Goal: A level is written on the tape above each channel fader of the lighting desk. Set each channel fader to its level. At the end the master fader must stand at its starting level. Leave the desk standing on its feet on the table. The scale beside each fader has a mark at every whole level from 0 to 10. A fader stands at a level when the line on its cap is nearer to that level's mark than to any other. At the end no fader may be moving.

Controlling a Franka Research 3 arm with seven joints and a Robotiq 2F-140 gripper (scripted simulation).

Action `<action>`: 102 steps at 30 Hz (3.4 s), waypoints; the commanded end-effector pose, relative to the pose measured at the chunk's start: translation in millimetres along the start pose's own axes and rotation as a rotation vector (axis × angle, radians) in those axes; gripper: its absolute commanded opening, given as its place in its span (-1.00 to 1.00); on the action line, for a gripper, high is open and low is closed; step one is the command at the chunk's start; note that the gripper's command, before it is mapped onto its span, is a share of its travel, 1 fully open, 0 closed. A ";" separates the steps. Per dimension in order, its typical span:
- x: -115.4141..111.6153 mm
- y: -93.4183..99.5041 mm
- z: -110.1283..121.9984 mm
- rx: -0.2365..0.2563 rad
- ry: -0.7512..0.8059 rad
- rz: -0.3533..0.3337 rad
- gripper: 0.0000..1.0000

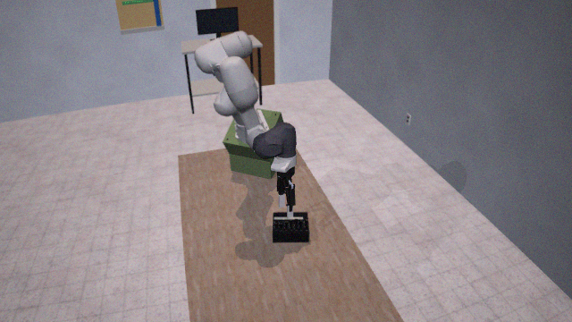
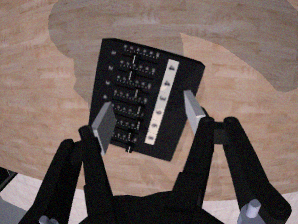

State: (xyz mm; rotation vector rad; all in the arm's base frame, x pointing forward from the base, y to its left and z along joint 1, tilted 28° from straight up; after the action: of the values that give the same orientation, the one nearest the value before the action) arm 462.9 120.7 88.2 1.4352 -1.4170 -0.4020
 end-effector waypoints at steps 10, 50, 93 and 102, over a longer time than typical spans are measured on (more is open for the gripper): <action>0.6 -0.3 -1.6 0.005 0.549 -0.047 -1.00; 0.9 -6.8 -5.2 -0.065 1.158 -0.119 -1.00; 0.2 -24.2 -3.6 -0.065 1.158 -0.119 -1.00; 0.2 -24.2 -3.6 -0.065 1.158 -0.119 -1.00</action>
State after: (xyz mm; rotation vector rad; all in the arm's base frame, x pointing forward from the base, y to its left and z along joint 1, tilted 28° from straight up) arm 478.3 115.7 70.4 1.3208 -0.3803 0.2998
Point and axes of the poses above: the point where the finger pads meet when closed, its own y axis back along the fingers, its own z axis across the jaws, x = y × z, the point moved 4 cm from there along y, back along the fingers, and after that the axes turned 4 degrees about y, right-handed, at the moved point
